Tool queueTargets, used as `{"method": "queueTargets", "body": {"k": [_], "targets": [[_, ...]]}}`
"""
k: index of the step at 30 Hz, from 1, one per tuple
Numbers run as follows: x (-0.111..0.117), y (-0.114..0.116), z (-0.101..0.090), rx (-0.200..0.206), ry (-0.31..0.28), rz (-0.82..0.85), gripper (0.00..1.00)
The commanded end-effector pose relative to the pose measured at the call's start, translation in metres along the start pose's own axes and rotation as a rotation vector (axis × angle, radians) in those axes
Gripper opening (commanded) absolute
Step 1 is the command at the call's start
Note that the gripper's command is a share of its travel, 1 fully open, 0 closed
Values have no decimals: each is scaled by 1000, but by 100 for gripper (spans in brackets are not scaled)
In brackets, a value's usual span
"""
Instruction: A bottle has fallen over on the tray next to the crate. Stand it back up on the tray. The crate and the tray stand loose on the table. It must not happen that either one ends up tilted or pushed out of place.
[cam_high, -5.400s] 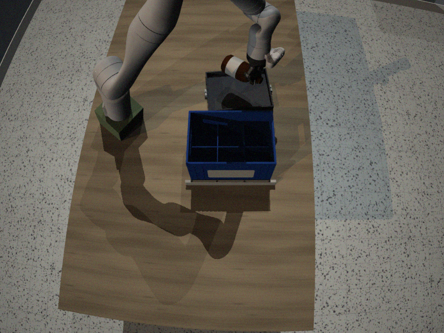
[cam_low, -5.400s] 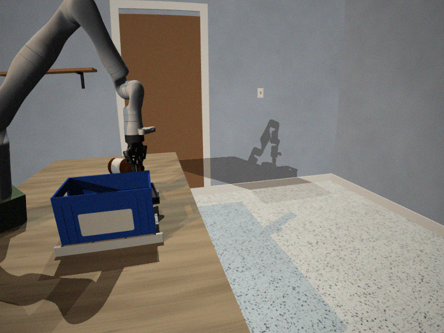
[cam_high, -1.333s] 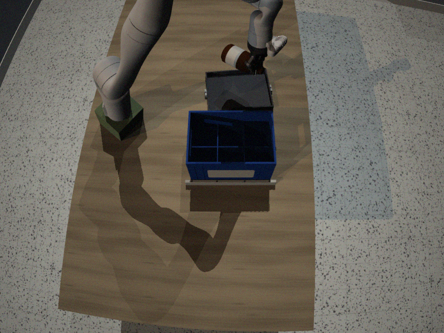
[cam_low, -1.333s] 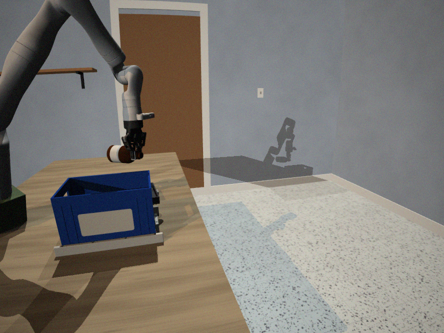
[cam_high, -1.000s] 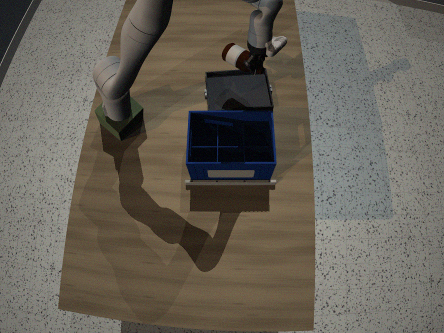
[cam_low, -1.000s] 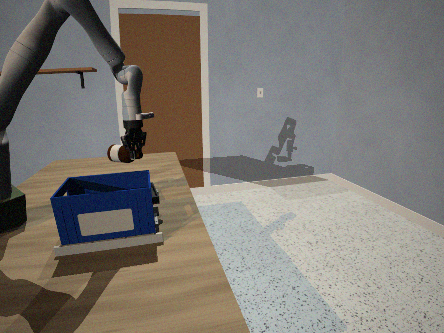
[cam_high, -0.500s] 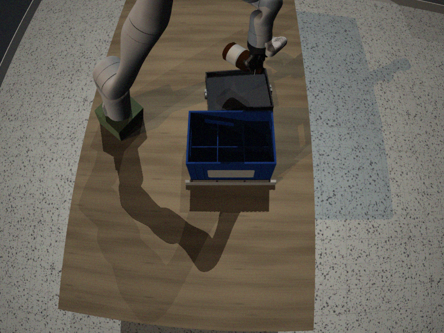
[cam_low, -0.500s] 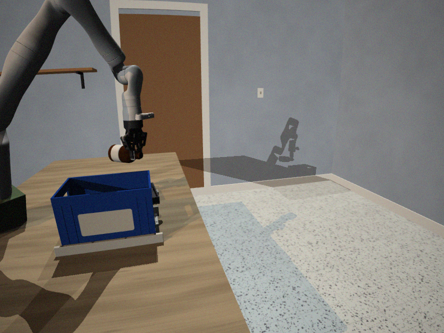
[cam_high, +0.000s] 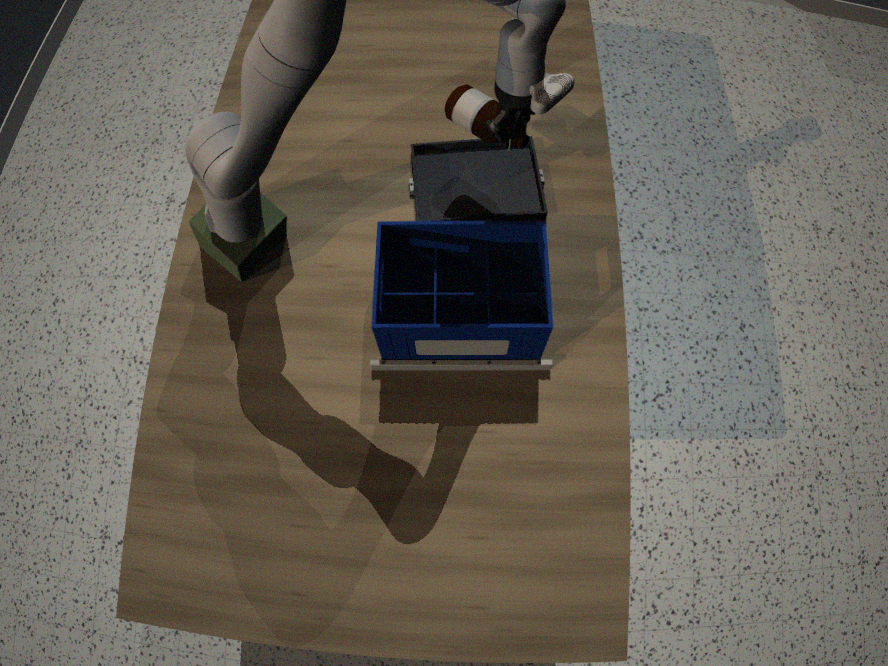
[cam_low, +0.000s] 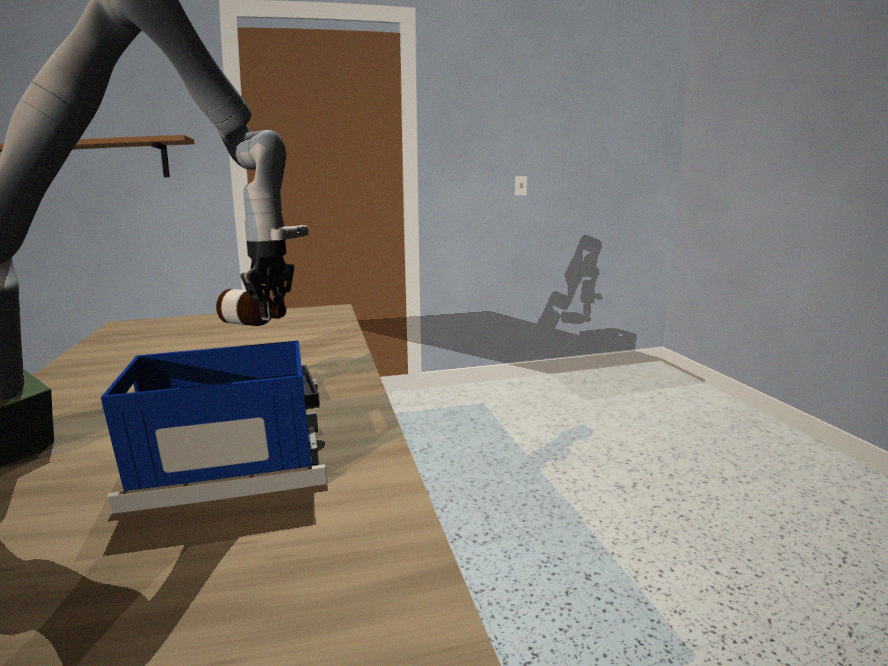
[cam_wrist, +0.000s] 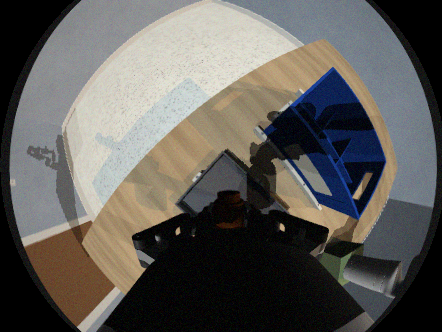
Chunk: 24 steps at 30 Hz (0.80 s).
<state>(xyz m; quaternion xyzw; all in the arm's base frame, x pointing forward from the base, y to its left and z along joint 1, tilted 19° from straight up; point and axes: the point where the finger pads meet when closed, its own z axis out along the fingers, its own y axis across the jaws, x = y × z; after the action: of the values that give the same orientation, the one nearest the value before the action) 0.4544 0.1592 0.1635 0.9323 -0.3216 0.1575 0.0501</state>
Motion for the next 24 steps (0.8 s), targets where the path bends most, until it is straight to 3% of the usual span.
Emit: {"method": "queueTargets", "body": {"k": [1, 24], "targets": [[1, -1, -3, 3, 0, 10, 0], [0, 1, -2, -2, 9, 9, 0]]}}
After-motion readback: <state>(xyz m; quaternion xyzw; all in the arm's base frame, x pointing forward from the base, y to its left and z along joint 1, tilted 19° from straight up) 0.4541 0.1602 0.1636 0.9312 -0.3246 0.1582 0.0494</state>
